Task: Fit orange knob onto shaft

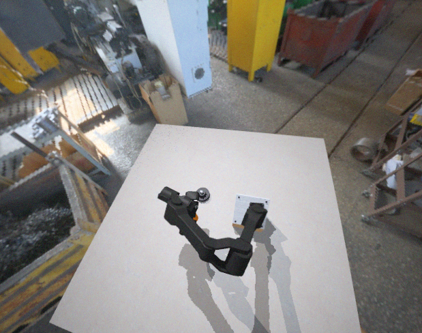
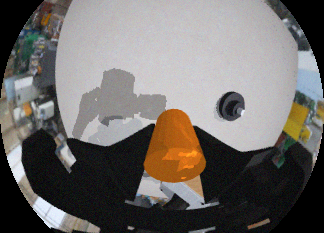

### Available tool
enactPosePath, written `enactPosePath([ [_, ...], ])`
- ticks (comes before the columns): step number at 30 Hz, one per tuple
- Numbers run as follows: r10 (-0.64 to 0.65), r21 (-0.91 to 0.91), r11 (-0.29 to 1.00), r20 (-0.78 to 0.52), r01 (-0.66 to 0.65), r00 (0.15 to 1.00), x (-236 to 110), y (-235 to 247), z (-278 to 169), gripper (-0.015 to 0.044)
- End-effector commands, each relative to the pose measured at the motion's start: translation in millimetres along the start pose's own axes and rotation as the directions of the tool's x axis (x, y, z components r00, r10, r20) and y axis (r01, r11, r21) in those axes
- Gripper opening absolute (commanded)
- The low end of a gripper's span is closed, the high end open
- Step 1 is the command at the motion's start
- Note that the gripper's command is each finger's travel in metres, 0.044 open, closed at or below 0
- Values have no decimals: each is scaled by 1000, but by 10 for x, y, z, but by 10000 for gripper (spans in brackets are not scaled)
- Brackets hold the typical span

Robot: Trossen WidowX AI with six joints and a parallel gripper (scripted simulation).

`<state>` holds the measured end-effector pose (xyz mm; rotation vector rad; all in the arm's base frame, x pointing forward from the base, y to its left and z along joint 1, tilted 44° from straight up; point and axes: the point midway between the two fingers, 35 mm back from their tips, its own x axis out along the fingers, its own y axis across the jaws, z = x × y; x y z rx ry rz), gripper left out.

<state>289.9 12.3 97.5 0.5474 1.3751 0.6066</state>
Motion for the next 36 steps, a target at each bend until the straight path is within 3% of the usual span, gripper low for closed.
enactPosePath([
  [1,-56,1,998,4,56,998,-59,23,-1,0],
  [18,-415,6,910,3,415,910,-421,166,-59,0],
  [36,-730,7,683,1,730,683,-799,311,-127,0],
])
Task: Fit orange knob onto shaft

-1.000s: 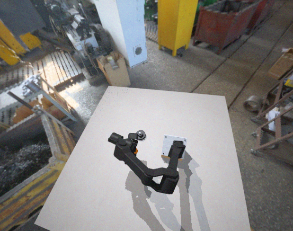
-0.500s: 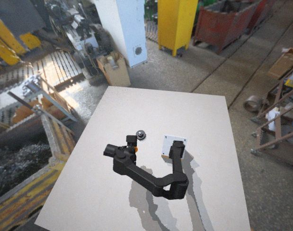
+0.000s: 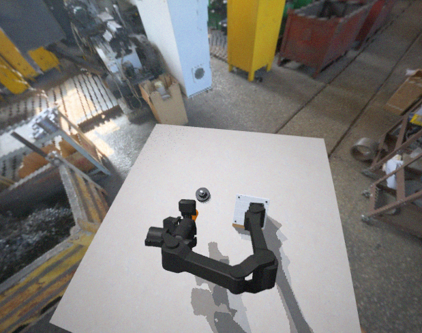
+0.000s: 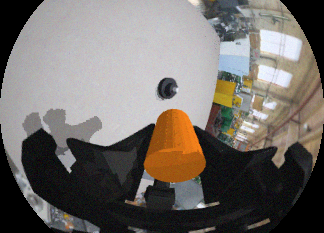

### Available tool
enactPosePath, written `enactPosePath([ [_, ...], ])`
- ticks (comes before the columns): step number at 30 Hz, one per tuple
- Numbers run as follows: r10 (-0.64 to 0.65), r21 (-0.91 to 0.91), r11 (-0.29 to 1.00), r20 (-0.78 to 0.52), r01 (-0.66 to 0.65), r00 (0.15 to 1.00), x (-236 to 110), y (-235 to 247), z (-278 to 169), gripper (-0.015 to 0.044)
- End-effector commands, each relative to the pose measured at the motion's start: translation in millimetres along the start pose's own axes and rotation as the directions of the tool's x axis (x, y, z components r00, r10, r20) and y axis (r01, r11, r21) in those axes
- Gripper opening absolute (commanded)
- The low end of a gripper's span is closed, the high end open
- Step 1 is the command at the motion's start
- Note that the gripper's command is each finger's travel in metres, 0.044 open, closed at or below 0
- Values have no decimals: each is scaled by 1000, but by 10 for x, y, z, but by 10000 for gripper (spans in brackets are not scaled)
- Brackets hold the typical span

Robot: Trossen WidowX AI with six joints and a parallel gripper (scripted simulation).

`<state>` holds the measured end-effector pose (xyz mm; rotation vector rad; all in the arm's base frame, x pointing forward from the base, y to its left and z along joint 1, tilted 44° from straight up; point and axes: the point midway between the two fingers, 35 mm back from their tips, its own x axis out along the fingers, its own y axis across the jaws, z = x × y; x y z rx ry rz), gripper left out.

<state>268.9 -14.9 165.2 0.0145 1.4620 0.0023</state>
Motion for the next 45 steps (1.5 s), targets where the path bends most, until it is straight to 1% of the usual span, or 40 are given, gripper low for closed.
enactPosePath([
  [1,-100,6,995,12,100,995,-120,-52,-6,0],
  [5,-184,7,983,12,183,983,-199,-84,-22,0],
  [7,-200,8,980,13,200,980,-215,-91,-24,0],
  [8,-142,0,990,2,142,990,-136,-51,-24,0],
  [39,-155,2,988,6,155,988,-152,-57,-24,0],
  [42,-138,6,990,11,138,990,-143,-50,-23,0],
  [45,-87,6,996,12,86,996,-99,-28,-23,0],
])
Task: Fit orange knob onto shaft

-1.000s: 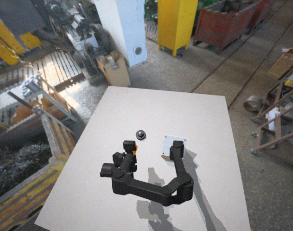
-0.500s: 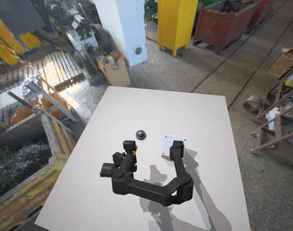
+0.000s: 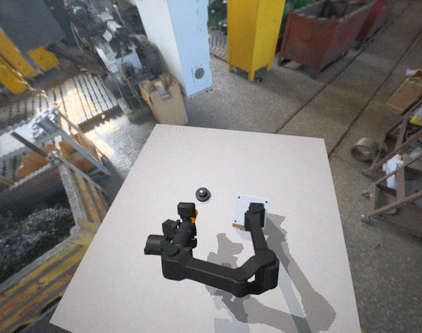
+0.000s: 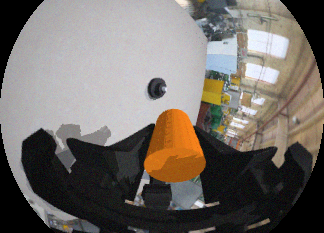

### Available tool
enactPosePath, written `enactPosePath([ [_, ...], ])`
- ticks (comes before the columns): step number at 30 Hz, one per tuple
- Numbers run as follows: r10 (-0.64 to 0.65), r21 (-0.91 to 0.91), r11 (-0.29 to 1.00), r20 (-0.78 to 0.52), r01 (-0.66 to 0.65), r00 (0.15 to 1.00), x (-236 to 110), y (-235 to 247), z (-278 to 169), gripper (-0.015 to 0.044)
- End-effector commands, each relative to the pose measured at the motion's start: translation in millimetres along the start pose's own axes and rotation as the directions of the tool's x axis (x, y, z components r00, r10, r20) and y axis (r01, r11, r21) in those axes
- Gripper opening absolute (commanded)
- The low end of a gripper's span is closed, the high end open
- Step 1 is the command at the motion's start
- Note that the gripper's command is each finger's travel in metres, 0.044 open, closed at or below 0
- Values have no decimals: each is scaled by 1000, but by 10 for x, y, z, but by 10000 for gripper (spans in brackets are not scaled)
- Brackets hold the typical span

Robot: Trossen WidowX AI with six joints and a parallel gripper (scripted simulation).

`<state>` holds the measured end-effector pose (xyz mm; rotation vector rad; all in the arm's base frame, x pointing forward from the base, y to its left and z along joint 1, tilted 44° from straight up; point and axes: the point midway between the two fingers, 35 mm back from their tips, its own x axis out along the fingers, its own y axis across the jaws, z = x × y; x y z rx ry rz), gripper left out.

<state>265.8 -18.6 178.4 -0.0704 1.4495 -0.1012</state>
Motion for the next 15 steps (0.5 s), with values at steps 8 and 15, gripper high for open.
enactPosePath([
  [8,218,0,976,0,-218,976,185,109,-7,0],
  [15,365,0,931,-1,-365,931,315,191,-7,0],
])
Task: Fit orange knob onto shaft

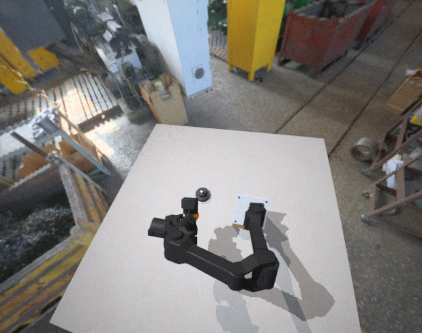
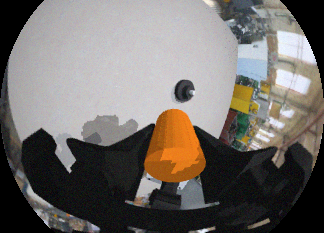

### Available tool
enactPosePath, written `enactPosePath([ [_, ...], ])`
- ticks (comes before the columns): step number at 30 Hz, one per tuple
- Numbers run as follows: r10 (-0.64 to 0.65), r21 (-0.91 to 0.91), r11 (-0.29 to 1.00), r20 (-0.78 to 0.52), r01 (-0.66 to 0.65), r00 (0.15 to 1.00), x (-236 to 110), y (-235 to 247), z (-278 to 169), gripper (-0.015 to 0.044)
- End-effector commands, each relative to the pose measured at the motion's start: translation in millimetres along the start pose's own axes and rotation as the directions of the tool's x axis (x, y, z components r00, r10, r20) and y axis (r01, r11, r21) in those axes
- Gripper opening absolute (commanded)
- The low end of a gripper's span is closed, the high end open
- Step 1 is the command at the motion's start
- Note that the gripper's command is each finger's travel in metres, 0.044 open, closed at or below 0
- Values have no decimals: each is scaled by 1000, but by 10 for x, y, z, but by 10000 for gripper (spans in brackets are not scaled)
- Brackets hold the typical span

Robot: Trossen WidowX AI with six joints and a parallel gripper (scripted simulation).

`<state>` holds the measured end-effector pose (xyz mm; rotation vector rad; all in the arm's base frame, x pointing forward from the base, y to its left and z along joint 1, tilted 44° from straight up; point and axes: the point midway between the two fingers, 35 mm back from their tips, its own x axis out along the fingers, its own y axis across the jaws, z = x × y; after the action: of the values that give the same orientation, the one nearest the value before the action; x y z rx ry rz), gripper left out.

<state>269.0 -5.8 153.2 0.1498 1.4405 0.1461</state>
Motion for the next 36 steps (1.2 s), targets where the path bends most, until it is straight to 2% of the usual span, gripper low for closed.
enactPosePath([
  [1,93,0,996,-4,-93,996,105,17,-7,0],
  [11,308,1,951,-5,-308,951,322,73,-9,0],
  [22,527,2,850,-4,-527,850,568,138,-12,0],
  [36,523,-2,852,-4,-523,852,1034,360,82,0],
])
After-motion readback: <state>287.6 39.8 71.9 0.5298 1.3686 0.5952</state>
